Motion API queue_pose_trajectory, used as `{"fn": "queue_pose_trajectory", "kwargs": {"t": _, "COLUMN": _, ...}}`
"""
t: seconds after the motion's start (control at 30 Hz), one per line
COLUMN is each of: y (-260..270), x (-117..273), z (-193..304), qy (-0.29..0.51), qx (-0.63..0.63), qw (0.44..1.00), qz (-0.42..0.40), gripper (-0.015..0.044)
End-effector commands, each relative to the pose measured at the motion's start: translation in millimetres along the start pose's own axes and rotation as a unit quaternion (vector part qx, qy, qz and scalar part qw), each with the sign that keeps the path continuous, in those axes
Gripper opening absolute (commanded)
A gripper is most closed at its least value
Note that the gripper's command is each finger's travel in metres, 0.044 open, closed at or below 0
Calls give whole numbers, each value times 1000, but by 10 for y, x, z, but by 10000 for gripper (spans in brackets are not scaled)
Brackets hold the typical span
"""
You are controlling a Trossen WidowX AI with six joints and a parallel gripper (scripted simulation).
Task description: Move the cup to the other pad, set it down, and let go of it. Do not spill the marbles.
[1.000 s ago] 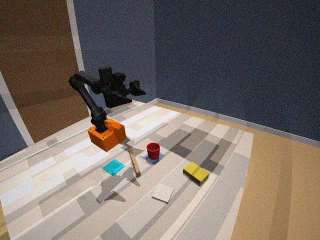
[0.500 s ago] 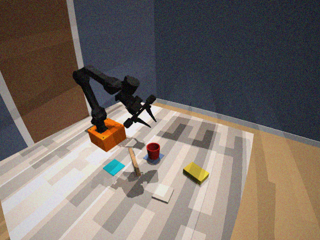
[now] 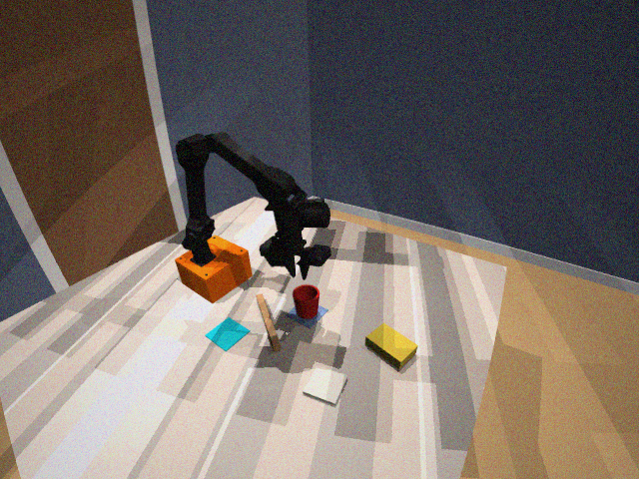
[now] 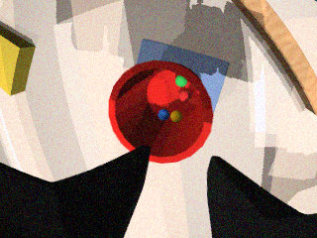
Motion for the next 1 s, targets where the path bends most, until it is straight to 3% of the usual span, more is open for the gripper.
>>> {"fn": "queue_pose_trajectory", "kwargs": {"t": 0.0, "y": -23, "x": -141, "z": 45, "qy": -9, "qx": -57, "qw": 997, "qz": 60, "gripper": 148}}
{"fn": "queue_pose_trajectory", "kwargs": {"t": 0.97, "y": -47, "x": -512, "z": 18, "qy": -9, "qx": -57, "qw": 997, "qz": 60, "gripper": 148}}
Point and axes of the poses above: the point midway between the two fingers, 35 mm back from their tips, its own x axis back along the fingers, its own y axis across the jaws, z = x × y, the point moved 6 cm from there along x, back along the fingers, and after that the axes turned 11 degrees about x, right-handed, at the moved point
